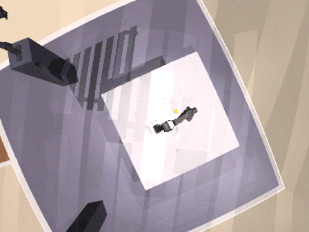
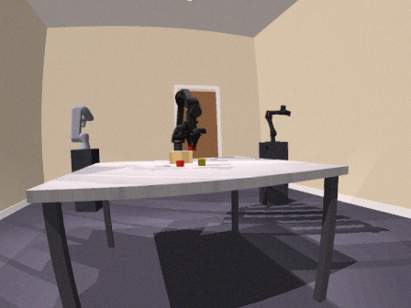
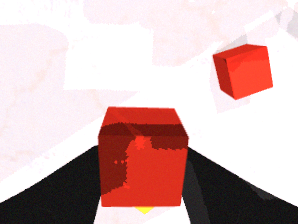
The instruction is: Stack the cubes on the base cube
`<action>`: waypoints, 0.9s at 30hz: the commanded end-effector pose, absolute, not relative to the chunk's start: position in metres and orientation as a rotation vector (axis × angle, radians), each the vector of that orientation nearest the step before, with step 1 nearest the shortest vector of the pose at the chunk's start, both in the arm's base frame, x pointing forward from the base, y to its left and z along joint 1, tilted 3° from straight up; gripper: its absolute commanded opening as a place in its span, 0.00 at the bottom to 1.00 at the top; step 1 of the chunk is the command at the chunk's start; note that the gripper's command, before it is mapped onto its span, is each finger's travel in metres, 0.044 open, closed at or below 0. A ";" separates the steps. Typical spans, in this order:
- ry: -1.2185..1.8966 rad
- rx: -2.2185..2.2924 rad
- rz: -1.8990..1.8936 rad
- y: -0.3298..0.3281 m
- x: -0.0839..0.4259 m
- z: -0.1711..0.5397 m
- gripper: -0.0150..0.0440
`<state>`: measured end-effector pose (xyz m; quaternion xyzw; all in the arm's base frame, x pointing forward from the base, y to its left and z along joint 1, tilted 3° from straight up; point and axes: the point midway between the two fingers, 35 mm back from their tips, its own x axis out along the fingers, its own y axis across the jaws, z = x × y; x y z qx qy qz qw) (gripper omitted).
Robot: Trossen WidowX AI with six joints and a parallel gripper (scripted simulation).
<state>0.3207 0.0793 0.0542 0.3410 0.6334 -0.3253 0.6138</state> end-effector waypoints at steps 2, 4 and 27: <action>1.469 0.788 -0.749 0.093 0.312 0.051 0.43; 1.470 0.787 -0.747 0.098 0.308 0.050 0.43; 1.485 0.771 -0.726 0.151 0.265 0.041 0.43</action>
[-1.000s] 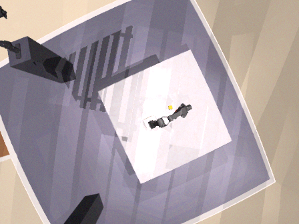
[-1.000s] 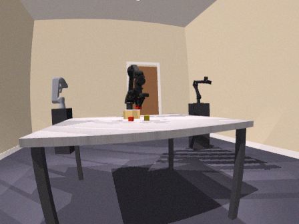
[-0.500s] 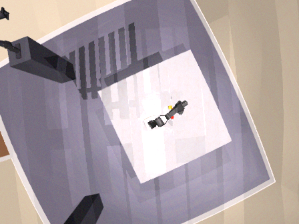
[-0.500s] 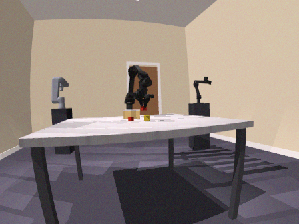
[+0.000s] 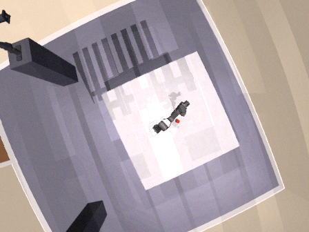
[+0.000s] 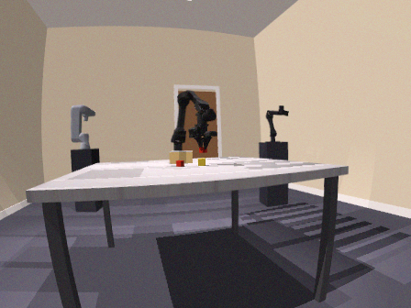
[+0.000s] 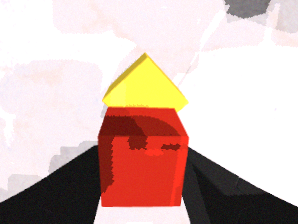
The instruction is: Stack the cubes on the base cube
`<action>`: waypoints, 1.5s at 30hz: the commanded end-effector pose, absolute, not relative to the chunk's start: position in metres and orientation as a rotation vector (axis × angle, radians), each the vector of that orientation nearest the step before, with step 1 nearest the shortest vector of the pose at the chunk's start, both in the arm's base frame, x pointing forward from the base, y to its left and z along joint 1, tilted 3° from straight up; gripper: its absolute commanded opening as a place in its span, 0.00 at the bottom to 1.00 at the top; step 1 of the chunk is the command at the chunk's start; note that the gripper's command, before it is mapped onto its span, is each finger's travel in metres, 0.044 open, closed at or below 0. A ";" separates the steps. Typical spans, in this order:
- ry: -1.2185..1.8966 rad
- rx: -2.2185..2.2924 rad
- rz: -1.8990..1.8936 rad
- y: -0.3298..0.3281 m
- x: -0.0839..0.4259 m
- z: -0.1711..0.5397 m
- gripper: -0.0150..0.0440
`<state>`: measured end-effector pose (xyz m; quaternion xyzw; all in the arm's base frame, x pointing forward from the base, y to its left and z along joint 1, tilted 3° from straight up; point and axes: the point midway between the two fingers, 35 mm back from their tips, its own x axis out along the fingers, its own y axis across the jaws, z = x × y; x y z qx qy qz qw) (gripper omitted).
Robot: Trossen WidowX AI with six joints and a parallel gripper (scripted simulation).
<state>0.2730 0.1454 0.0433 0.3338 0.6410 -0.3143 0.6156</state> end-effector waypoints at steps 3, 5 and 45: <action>1.486 0.770 -0.725 0.154 0.262 0.040 0.43; 1.486 0.770 -0.725 0.154 0.262 0.040 0.43; 1.489 0.759 -0.714 0.155 0.261 0.013 0.43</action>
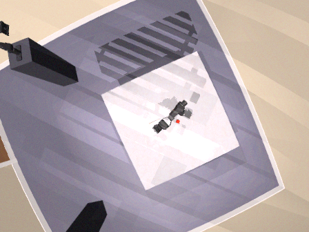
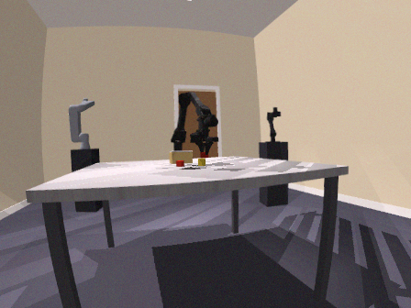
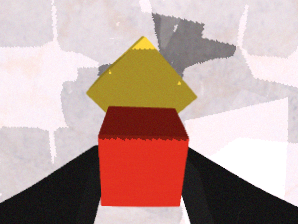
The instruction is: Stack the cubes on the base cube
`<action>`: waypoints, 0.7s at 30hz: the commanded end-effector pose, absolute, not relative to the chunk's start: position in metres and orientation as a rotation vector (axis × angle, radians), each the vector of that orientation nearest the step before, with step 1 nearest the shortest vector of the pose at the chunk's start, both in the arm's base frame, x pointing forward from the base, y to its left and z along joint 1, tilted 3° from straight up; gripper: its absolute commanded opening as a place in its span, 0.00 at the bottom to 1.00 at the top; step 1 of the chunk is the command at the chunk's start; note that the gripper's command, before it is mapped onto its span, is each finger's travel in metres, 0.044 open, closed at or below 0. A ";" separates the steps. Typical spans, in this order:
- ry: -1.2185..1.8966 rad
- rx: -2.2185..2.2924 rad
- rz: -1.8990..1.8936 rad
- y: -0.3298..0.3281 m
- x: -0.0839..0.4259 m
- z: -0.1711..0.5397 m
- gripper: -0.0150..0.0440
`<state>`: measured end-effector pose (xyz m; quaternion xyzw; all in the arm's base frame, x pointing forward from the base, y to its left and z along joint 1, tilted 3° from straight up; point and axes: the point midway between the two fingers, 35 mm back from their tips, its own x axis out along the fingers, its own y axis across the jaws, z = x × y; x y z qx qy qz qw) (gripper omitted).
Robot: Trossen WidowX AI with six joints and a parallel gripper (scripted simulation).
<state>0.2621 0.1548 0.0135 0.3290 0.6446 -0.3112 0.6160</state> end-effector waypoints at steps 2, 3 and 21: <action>1.489 0.759 -0.714 0.155 0.261 0.013 0.43; 1.489 0.759 -0.714 0.155 0.261 0.013 0.43; 1.485 0.757 -0.717 0.154 0.262 0.030 0.60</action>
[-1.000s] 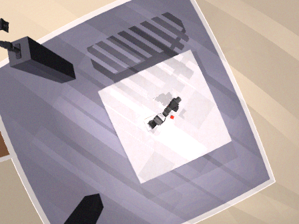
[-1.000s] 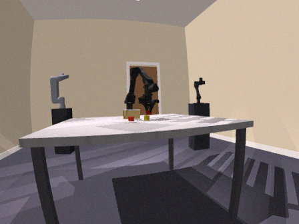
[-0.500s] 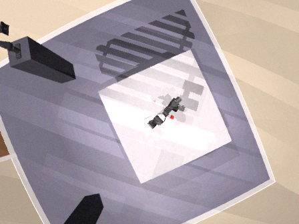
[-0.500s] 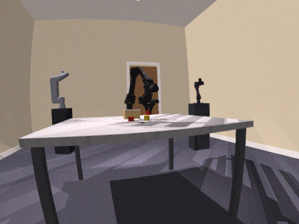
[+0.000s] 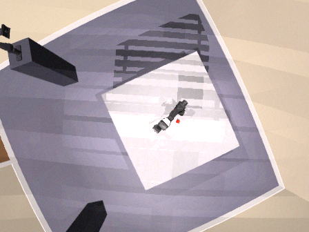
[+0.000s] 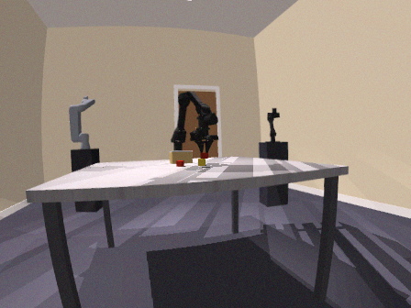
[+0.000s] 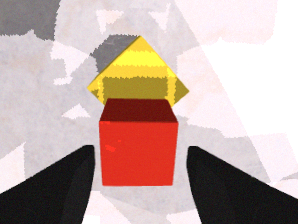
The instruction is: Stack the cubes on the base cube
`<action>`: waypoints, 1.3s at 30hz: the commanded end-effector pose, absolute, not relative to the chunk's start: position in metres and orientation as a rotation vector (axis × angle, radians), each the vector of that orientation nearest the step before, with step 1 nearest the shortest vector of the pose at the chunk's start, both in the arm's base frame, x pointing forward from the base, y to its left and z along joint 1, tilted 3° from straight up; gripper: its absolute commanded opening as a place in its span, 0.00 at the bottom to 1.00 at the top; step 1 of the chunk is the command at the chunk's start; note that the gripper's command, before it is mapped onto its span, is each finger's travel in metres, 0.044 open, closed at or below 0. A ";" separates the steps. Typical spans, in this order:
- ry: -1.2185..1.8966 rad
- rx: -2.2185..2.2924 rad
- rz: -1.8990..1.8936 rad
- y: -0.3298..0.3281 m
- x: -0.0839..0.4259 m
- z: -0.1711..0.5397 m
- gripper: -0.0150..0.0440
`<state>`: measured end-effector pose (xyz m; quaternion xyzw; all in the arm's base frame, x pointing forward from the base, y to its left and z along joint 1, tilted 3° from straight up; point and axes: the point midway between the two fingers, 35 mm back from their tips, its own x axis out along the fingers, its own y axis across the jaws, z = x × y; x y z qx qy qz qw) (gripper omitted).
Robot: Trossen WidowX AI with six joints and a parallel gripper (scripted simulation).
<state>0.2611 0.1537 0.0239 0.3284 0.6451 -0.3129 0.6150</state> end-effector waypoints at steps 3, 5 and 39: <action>1.485 0.757 -0.717 0.154 0.263 0.036 0.60; 1.485 0.757 -0.717 0.154 0.263 0.040 0.60; 1.552 0.504 -0.466 0.010 0.268 0.025 0.70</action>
